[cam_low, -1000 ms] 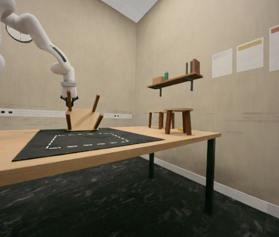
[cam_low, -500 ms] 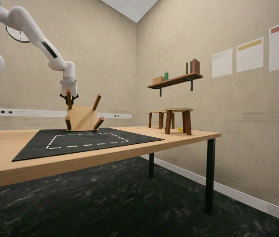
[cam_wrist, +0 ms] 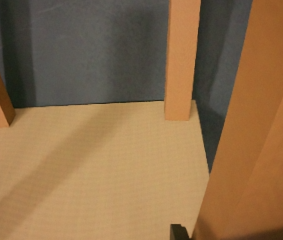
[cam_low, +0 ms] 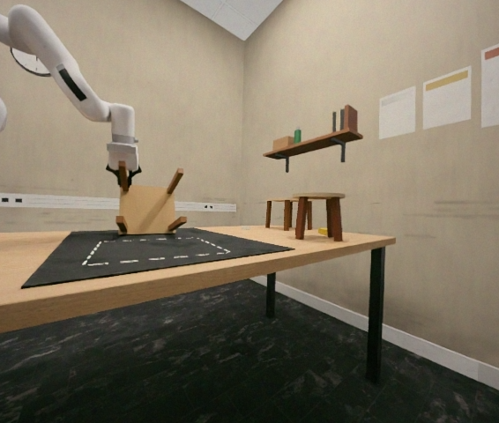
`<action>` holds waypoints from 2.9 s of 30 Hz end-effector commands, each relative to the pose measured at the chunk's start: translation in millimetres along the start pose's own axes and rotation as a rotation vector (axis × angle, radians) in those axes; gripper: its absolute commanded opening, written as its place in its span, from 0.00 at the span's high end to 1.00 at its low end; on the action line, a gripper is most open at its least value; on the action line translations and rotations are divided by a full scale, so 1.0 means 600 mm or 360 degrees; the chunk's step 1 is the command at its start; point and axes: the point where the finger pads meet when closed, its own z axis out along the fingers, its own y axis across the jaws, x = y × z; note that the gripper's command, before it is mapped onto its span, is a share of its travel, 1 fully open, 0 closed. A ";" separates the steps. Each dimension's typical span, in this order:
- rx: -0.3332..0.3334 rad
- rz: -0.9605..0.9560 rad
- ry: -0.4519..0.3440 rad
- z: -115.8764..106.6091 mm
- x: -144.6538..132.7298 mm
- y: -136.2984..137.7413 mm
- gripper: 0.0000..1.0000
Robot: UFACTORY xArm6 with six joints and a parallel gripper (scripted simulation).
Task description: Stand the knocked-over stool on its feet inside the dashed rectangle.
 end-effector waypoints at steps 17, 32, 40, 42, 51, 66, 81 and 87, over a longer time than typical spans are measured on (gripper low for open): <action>-0.0012 0.0005 -0.0212 -0.015 0.043 -0.005 0.75; -0.0015 0.0008 -0.0269 -0.017 0.056 -0.006 0.75; -0.0016 0.0008 -0.0278 -0.018 0.058 -0.006 0.75; -0.0016 0.0008 -0.0279 -0.018 0.058 -0.006 0.75; -0.0016 0.0008 -0.0279 -0.018 0.058 -0.006 0.75; -0.0016 0.0008 -0.0284 -0.018 0.059 -0.006 0.75; -0.0018 0.0010 -0.0321 -0.019 0.067 -0.007 0.75; -0.0020 0.0011 -0.0350 -0.020 0.074 -0.007 0.75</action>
